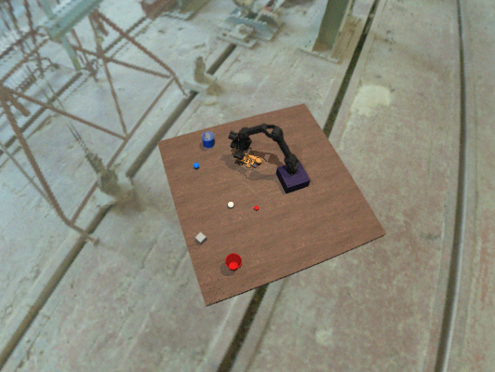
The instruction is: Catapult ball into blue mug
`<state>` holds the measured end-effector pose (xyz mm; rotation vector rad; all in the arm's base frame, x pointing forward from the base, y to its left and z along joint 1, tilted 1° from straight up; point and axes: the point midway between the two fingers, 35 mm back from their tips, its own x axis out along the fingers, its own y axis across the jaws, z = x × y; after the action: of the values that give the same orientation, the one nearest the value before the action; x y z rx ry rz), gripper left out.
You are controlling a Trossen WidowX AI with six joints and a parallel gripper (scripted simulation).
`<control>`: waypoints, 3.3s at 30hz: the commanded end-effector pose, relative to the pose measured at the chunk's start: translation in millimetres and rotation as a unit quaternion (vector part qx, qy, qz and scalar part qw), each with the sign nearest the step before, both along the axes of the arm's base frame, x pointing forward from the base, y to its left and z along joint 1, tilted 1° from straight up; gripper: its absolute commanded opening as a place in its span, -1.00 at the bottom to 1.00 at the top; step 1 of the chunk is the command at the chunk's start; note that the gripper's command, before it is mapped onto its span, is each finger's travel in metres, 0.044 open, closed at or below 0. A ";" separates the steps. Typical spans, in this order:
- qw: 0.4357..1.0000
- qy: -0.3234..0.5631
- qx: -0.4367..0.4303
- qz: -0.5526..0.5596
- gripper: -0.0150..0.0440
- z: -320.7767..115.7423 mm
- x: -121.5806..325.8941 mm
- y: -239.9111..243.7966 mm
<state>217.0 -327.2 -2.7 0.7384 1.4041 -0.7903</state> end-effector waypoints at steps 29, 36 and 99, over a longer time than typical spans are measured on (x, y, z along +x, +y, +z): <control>1.000 0.000 0.002 0.001 -0.49 38.5 1.3 0.9; 1.000 0.000 0.002 0.001 -0.49 27.0 1.7 0.4; 1.000 0.000 0.003 0.002 1.00 50.0 -0.4 3.9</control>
<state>216.1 -323.2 51.1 0.7393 1.4121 -0.7849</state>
